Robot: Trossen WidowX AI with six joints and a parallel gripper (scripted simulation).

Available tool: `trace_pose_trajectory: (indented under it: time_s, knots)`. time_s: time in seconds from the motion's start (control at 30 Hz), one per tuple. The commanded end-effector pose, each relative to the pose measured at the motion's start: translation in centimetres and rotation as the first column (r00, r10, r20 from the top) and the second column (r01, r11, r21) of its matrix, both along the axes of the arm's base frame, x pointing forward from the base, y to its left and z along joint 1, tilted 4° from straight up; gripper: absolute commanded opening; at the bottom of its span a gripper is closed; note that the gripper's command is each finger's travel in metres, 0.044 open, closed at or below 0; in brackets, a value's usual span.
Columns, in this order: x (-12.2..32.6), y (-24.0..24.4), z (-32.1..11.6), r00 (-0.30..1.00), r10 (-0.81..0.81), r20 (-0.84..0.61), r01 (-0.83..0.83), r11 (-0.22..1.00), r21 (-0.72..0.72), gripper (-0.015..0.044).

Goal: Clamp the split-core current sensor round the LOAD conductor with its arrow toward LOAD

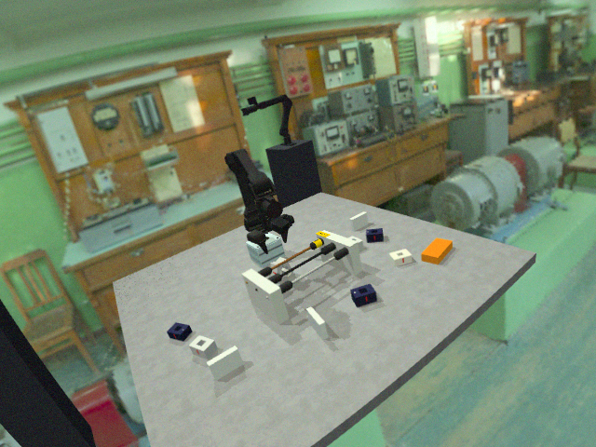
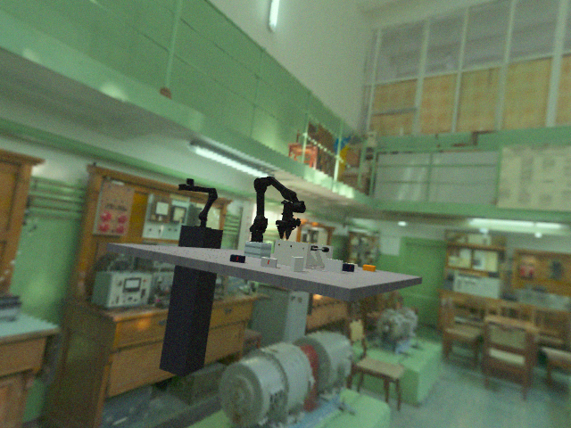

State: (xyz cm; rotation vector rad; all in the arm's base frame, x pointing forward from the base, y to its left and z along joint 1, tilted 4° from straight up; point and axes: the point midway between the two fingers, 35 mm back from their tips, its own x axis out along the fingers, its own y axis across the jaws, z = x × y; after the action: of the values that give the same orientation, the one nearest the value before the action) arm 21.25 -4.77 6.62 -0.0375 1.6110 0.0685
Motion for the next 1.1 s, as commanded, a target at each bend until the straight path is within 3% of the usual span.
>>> trace_pose_trajectory:
  time_s: [0.0,1.07]
  knots:
    - [-0.8,-0.5,-0.7,1.0,0.016,0.001,-0.016,1.0,-0.002,0.044]
    - [-0.9,-0.5,-5.4,1.0,0.016,0.001,-0.016,1.0,-0.002,0.044]
